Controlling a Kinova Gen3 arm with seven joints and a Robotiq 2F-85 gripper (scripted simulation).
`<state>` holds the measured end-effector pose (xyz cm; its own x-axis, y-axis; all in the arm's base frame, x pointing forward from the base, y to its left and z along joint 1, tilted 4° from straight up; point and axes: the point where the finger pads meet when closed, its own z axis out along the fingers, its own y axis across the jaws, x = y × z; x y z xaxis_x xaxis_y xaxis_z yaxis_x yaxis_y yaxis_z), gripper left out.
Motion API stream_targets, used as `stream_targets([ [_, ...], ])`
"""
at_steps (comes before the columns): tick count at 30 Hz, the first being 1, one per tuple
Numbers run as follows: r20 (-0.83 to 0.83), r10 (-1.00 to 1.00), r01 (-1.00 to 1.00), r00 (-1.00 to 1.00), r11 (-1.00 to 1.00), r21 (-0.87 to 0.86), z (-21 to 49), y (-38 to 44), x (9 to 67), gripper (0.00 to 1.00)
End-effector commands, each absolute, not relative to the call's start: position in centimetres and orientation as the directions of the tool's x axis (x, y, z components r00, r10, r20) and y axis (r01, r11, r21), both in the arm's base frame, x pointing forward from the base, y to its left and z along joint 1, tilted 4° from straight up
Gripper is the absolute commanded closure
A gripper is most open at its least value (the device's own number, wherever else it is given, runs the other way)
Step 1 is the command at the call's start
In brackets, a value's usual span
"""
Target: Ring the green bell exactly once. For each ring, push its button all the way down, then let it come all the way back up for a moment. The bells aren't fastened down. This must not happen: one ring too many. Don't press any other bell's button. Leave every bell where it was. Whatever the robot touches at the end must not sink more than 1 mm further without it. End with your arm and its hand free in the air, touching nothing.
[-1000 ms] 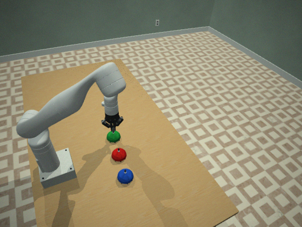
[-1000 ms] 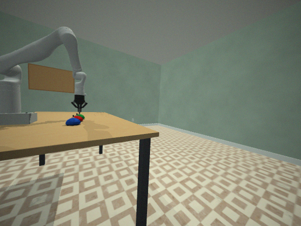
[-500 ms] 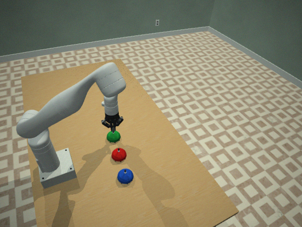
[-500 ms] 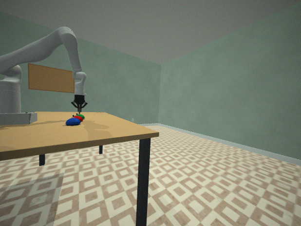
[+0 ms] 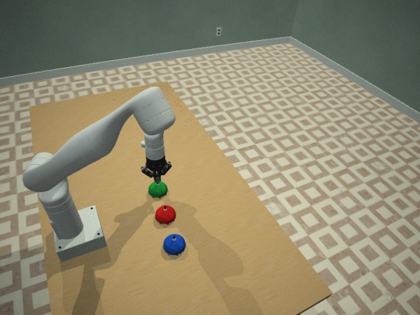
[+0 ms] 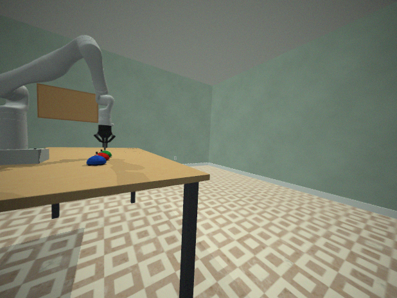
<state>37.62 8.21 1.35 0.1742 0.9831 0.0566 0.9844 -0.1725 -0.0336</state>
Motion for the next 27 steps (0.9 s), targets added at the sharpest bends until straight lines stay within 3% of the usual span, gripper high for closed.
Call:
stream_targets([
  [1,0.058,0.983,0.984,0.174,-0.172,-0.035,1.3,8.3,37.6,1.0],
  [27,0.058,0.983,0.984,0.174,-0.172,-0.035,4.8,8.0,37.7,1.0],
])
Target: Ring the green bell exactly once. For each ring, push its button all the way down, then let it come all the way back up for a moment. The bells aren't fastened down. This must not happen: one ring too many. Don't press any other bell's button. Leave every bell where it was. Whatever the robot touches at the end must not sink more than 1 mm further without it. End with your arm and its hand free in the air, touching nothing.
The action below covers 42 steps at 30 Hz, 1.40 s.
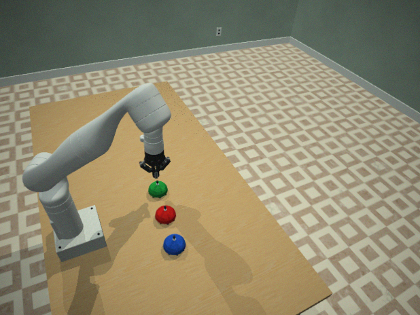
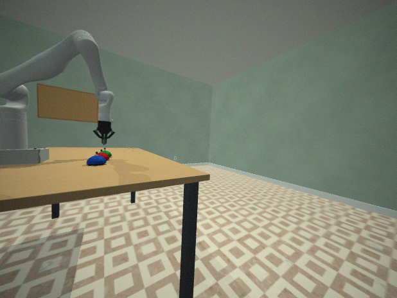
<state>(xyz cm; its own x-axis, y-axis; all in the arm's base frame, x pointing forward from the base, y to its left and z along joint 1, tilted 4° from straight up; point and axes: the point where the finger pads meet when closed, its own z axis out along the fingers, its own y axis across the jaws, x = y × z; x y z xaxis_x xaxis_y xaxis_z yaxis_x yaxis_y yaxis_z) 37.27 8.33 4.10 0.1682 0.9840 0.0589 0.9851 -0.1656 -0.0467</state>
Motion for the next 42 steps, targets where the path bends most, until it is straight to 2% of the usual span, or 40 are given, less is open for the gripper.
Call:
stream_targets([
  [1,0.058,0.983,0.984,0.174,-0.172,-0.035,5.1,8.0,37.7,1.0],
  [17,0.058,0.983,0.984,0.174,-0.172,-0.035,8.0,7.8,37.7,1.0],
  [42,0.058,0.983,0.984,0.174,-0.172,-0.035,8.3,7.8,37.8,1.0],
])
